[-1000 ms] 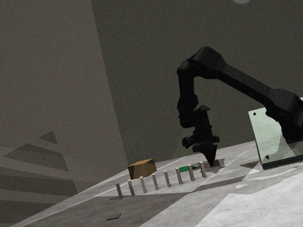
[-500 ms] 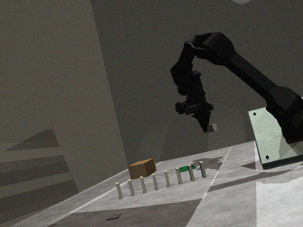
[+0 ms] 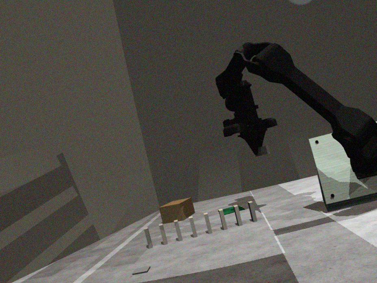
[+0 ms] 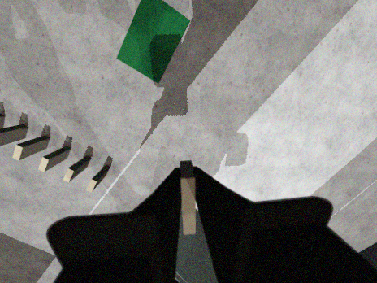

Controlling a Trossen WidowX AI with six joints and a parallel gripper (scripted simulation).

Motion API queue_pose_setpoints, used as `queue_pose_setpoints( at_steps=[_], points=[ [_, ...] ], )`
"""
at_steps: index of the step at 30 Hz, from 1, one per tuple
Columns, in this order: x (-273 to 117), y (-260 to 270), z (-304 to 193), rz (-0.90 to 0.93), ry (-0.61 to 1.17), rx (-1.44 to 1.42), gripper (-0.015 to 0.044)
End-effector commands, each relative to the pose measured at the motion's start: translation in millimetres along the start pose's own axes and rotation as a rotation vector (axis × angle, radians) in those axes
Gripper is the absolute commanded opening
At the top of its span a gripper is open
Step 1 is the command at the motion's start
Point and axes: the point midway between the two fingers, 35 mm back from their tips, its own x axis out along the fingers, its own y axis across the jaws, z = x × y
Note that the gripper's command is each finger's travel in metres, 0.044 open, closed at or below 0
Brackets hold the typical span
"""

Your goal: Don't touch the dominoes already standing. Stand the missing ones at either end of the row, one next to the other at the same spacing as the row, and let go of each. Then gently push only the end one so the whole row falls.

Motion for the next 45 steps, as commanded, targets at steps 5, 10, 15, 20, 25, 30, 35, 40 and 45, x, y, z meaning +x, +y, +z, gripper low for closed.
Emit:
queue_pose_setpoints(
  at_steps=[5, 10, 15, 20, 25, 30, 35, 40, 45],
  points=[
    [-0.5, -44.0, 13.9, -0.007, -0.002, 0.603, 0.0028],
    [-0.5, -44.0, 13.9, -0.007, -0.002, 0.603, 0.0028],
    [-0.2, -44.2, 14.1, -0.009, -0.003, 0.603, 0.0028],
    [7.9, -48.6, 18.4, -0.058, -0.042, 0.594, 0.0028],
    [16.5, -53.2, 23.2, -0.113, -0.089, 0.584, 0.0028],
    [24.4, -57.4, 27.7, -0.166, -0.140, 0.575, 0.0028],
    [31.5, -61.1, 32.0, -0.215, -0.193, 0.566, 0.0028],
    [37.8, -64.2, 35.9, -0.262, -0.248, 0.558, 0.0028],
    [43.3, -66.7, 39.3, -0.306, -0.307, 0.550, 0.0028]
  ],
)
